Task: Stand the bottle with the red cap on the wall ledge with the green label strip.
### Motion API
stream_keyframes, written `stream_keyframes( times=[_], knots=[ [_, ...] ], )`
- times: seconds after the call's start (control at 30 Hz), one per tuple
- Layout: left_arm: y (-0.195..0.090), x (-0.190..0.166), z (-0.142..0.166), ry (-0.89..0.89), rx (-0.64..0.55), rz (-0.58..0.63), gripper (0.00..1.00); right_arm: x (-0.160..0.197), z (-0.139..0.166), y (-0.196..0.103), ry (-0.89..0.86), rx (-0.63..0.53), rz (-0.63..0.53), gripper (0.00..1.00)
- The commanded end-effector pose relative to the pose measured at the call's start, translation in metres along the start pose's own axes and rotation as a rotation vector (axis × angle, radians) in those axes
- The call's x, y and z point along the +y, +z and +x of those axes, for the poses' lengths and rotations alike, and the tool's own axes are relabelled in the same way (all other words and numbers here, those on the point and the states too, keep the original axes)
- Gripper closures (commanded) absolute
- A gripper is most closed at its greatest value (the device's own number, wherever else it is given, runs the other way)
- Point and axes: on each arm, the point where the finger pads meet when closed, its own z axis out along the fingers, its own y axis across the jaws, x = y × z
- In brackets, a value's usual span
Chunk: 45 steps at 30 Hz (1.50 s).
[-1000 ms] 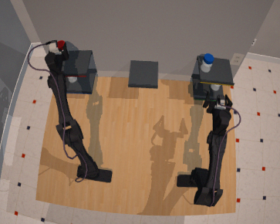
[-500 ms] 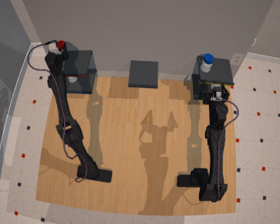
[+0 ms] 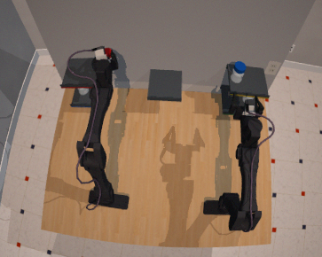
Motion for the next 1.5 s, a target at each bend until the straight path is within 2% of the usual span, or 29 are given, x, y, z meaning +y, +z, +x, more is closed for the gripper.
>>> stream_keyframes(
  times=[0.0,0.13,0.3,0.37,0.43,0.63,0.77,0.93,1.0,1.17,1.27,1.47],
  knots=[
    [-0.037,-0.041,-0.027,-0.039,-0.15,-0.082,0.5,0.0,-0.008,0.0,-0.001,-0.015,0.003,0.0],
    [-0.07,-0.098,0.007,-0.032,-0.125,-0.075,0.5,0.0,-0.008,0.0,-0.001,-0.015,0.003,0.0],
    [-0.128,-0.167,0.05,-0.006,-0.097,-0.027,0.5,0.0,-0.008,0.0,-0.001,-0.015,0.003,0.0],
    [-0.146,-0.182,0.063,0.005,-0.09,-0.016,0.5,0.0,-0.008,0.0,-0.001,-0.015,0.003,0.0],
    [-0.146,-0.182,0.063,0.005,-0.09,-0.016,0.5,0.0,-0.008,0.0,-0.001,-0.015,0.003,0.0],
    [-0.179,-0.205,0.086,0.03,-0.076,0.015,0.5,0.0,-0.008,0.0,-0.001,-0.015,0.003,0.0],
    [-0.185,-0.213,0.094,0.051,-0.06,0.043,0.5,0.0,-0.008,0.0,-0.001,-0.015,0.003,0.0],
    [-0.183,-0.225,0.088,0.051,-0.078,0.152,0.5,0.0,-0.008,0.0,-0.001,-0.015,0.003,0.0],
    [-0.183,-0.225,0.088,0.051,-0.078,0.152,0.5,0.0,-0.008,0.0,-0.001,-0.015,0.003,0.0],
    [-0.187,-0.228,0.088,0.078,-0.092,0.341,0.5,0.0,-0.008,0.0,-0.001,-0.015,0.003,0.0],
    [-0.187,-0.223,0.09,0.089,-0.095,0.407,0.5,0.0,-0.008,0.0,-0.001,-0.015,0.003,0.0],
    [-0.184,-0.213,0.09,0.096,-0.097,0.432,0.5,0.0,-0.008,0.0,-0.001,-0.015,0.003,0.0]
  ],
)
